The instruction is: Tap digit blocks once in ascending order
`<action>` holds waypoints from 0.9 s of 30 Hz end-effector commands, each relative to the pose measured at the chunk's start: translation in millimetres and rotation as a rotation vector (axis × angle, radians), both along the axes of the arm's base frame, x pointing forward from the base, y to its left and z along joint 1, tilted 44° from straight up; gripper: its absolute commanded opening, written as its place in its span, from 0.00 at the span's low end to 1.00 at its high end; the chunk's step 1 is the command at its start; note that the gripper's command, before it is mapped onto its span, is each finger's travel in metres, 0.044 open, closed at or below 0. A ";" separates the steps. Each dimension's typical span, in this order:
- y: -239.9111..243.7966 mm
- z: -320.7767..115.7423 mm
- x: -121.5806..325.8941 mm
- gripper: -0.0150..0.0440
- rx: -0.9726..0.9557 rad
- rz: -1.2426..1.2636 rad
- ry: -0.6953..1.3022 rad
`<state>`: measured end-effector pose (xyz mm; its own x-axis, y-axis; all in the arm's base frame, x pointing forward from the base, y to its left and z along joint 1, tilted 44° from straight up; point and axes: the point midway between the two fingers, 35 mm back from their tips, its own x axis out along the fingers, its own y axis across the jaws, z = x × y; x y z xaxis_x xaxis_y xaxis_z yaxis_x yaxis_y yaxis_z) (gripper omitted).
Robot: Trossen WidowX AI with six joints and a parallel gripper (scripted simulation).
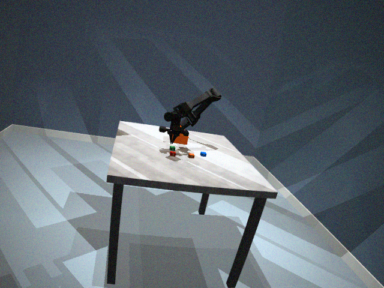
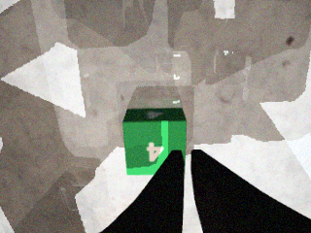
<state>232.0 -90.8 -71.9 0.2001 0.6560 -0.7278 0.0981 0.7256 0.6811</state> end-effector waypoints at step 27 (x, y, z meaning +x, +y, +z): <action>-1.1 3.7 -5.5 0.29 0.016 -0.003 0.014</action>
<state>224.3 -83.8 -75.6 0.1858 0.6760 -0.7131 0.1236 0.7039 0.6995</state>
